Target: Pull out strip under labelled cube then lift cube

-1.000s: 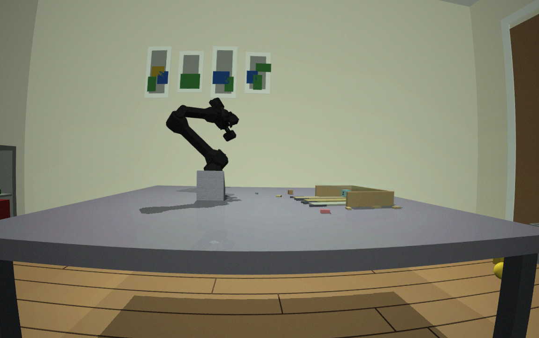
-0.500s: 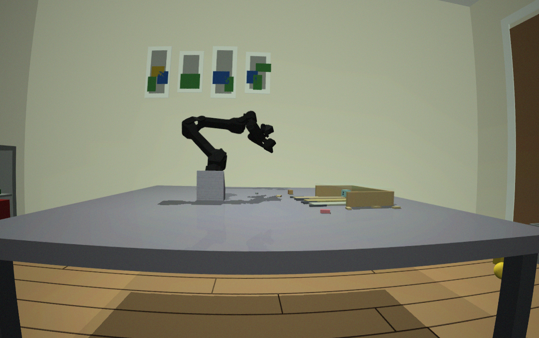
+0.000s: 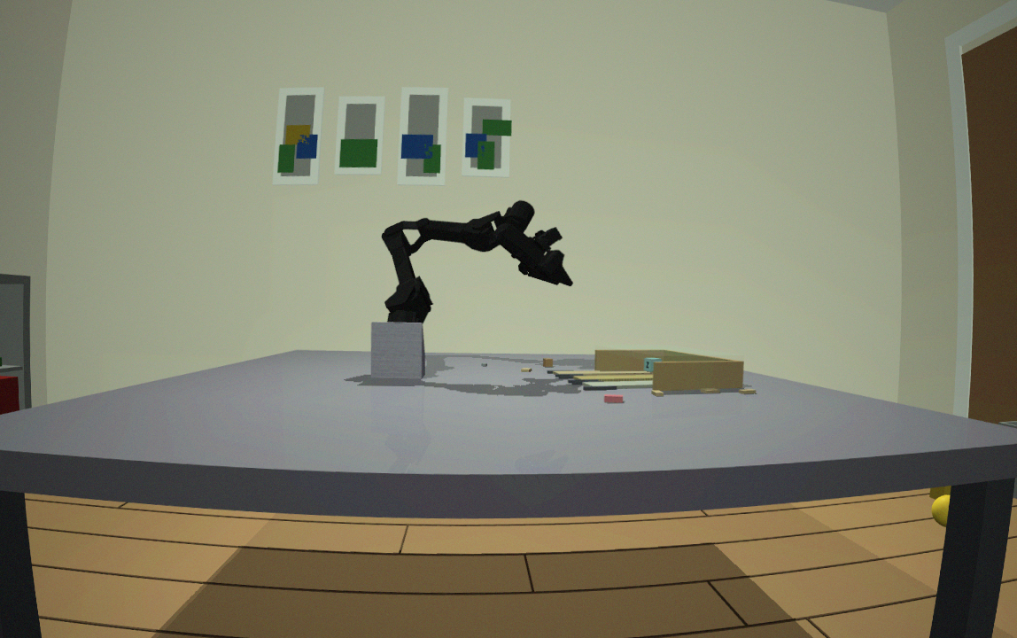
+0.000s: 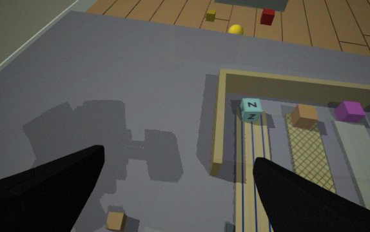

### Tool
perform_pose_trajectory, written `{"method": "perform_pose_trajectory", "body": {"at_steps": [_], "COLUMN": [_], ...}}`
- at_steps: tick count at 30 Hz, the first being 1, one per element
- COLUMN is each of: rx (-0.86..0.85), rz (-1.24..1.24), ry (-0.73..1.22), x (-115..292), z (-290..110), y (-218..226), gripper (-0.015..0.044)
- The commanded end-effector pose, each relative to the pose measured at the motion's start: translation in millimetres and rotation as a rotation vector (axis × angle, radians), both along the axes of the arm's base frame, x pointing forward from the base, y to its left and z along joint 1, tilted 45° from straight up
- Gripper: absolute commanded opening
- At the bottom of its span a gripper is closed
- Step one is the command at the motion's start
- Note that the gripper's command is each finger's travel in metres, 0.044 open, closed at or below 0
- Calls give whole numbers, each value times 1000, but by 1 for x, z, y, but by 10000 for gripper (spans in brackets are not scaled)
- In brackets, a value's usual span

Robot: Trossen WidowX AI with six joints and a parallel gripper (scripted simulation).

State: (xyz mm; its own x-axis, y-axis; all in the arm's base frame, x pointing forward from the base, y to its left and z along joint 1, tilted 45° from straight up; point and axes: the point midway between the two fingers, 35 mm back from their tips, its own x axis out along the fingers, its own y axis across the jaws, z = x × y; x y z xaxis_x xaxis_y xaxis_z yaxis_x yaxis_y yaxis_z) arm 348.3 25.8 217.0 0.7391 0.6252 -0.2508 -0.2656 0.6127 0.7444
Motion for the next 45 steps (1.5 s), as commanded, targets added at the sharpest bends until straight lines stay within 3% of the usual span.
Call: {"method": "perform_pose_trajectory", "body": {"at_steps": [1, 8, 17, 32, 37, 45], "rx": [-43, -95, -96, -238, -284, -285], "rz": [-77, -207, -210, 365, 592, 600], "ry": [60, 164, 167, 555, 663, 667], "x": [1, -20, -21, 25, 20, 20], "z": [-48, -127, -129, -154, -152, -150], "y": [-42, -111, -112, -20, 17, 20], "gripper": [400, 400, 400, 6, 0, 0]}}
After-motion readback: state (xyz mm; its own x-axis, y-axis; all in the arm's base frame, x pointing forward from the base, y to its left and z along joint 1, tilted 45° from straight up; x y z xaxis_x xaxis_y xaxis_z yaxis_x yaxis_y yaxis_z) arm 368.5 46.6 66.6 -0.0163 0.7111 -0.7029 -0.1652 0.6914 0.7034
